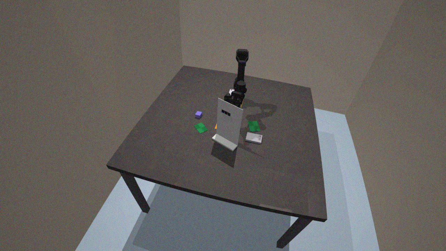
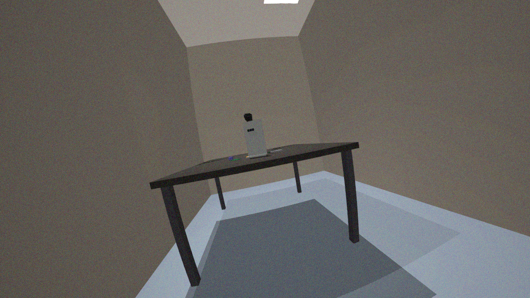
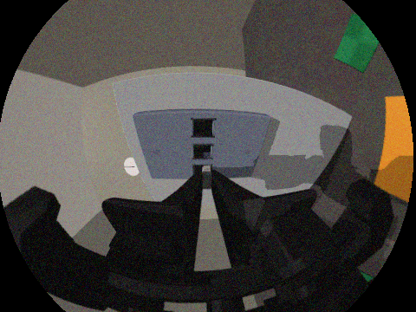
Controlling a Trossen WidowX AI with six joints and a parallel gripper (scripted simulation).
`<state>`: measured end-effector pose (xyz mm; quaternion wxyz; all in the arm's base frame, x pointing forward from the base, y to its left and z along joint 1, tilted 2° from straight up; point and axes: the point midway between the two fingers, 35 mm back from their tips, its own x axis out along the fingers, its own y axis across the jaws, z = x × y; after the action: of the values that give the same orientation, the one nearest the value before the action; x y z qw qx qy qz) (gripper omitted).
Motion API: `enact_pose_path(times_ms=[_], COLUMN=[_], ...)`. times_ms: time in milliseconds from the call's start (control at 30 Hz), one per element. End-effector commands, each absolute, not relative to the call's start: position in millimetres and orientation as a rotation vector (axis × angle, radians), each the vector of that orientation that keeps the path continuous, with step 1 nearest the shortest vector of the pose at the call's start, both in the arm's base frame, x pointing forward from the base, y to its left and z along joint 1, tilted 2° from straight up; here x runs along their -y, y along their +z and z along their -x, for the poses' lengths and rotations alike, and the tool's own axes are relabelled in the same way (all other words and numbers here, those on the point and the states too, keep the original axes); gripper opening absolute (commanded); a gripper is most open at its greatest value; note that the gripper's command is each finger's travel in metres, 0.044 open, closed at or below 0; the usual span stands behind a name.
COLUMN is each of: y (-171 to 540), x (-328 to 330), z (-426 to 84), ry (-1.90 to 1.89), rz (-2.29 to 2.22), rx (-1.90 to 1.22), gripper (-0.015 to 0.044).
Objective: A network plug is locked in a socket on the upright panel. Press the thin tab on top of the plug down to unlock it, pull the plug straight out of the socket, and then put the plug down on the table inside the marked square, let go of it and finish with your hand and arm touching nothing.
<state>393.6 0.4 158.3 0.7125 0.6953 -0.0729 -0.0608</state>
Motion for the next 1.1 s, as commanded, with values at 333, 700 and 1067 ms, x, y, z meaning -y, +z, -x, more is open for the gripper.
enact_pose_path(times_ms=[333,700,1067], y=[158,158,157], x=[-2,-6,-9], z=[-391,-384,-377], ry=[-0.133,-0.134,-0.134], rz=[-1.544,-1.544,-1.544], rx=[0.159,0.158,0.158], gripper=[0.0000,0.0000,0.0000])
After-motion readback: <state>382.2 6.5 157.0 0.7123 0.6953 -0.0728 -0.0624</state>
